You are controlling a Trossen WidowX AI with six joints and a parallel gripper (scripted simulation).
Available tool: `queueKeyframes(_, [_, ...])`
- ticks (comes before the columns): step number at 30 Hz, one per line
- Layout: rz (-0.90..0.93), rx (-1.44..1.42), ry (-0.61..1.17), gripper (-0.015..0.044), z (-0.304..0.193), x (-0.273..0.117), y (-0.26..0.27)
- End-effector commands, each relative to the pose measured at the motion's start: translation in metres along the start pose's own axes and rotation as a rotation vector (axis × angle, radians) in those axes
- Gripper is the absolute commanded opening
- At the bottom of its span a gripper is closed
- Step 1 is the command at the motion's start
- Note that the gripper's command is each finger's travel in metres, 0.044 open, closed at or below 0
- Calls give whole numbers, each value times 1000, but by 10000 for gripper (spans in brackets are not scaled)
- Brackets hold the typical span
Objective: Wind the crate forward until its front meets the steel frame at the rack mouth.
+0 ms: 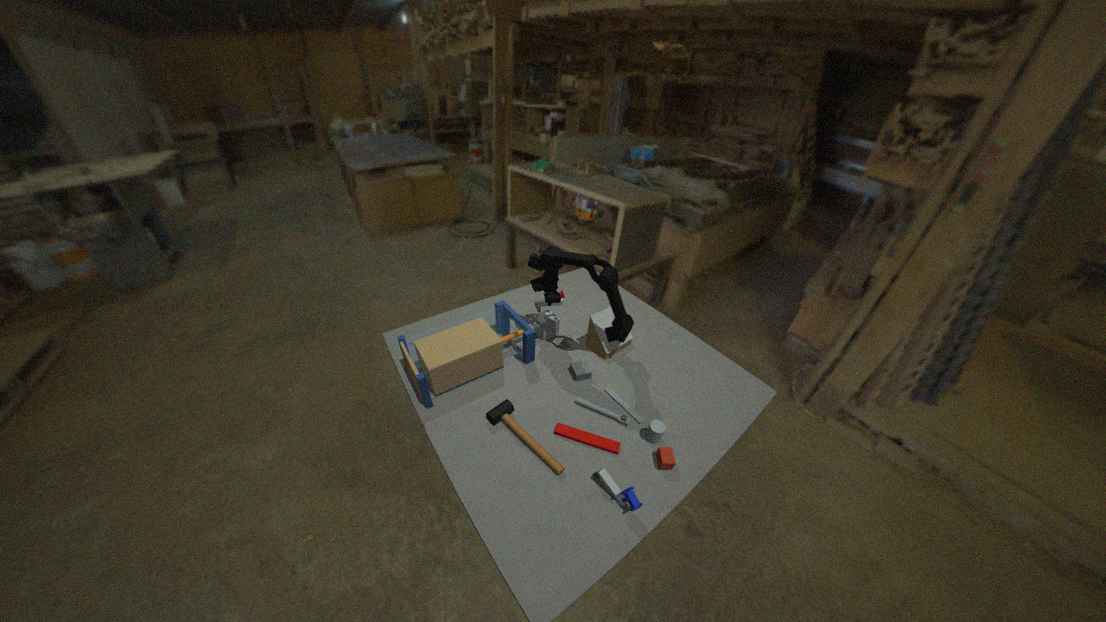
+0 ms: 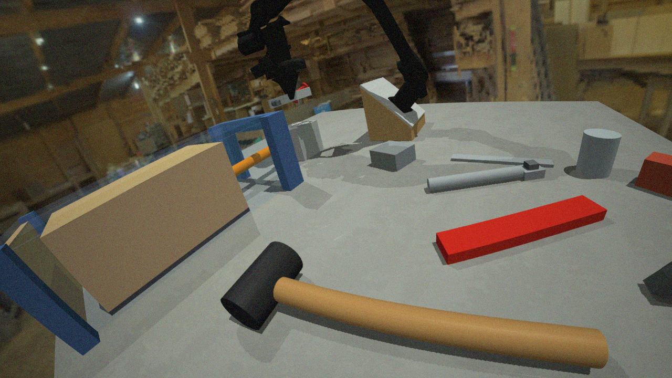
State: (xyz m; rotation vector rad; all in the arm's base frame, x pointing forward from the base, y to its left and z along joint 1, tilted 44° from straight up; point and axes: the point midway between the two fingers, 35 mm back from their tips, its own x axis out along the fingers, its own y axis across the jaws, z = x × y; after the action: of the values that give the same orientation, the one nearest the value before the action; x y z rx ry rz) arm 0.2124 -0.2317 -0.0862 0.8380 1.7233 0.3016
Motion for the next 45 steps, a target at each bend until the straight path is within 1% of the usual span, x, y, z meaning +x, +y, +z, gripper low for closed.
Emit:
queueKeyframes(1, [-31,6,-3,0,1,-2,1])
queueKeyframes(5, [-75,6,-6,0,1,-2,1])
queueKeyframes(9, [-171,5,-11,0,1,-1,1])
queueKeyframes(45, [-762,-2,-47,0,2,0,2])
